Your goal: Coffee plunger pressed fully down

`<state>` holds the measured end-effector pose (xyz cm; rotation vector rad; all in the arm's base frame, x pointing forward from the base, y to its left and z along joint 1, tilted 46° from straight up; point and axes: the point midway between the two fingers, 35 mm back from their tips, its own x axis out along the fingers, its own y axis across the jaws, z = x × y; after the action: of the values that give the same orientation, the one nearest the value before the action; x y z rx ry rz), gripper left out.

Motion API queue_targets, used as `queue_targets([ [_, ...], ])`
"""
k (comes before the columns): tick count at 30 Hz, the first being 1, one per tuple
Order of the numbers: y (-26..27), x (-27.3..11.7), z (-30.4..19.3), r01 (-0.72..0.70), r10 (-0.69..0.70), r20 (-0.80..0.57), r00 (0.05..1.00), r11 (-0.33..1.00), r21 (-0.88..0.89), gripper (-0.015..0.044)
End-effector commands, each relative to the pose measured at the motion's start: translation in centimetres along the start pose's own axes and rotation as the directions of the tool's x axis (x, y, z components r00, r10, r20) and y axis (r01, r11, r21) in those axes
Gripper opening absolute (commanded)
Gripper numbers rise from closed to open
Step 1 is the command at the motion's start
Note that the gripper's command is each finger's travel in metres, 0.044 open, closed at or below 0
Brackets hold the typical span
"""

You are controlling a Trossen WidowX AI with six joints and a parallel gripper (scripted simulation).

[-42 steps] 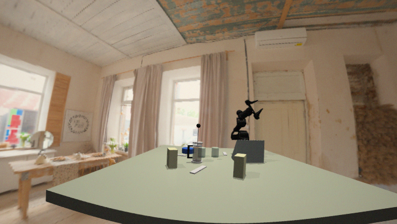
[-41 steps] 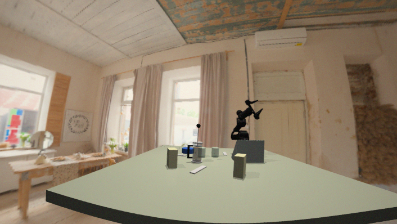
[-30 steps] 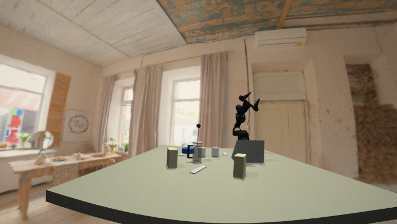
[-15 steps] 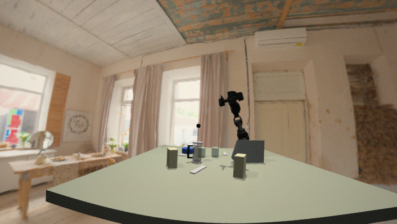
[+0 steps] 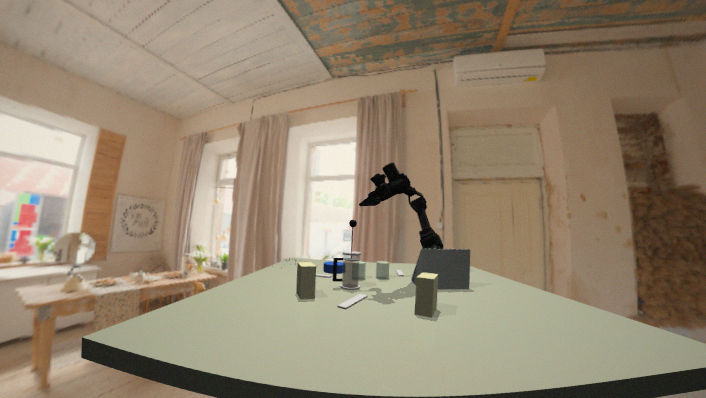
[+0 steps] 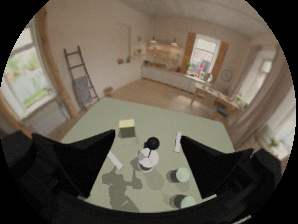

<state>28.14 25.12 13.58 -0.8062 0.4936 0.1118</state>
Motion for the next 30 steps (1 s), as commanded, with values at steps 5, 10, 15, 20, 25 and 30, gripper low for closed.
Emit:
queue_targets([
  [5, -1.2, 2.8, -4.4, 0.074, -0.074, -0.031, 0.997, 0.997, -0.014, 0.0440],
  [10, -1.5, 3.1, -5.2, 0.079, -0.079, -0.030, 0.996, 0.997, -0.012, 0.0440],
  [15, -1.5, 3.6, -5.2, 0.078, -0.079, -0.031, 0.996, 0.997, -0.012, 0.0440],
  [20, -1.6, 4.4, -5.2, 0.078, -0.079, -0.031, 0.996, 0.997, -0.011, 0.0440],
  [25, -1.6, 5.2, -5.2, 0.079, -0.079, -0.031, 0.996, 0.997, -0.010, 0.0440],
  [30, -1.7, 6.0, -5.3, 0.080, -0.080, -0.030, 0.996, 0.997, -0.010, 0.0440],
])
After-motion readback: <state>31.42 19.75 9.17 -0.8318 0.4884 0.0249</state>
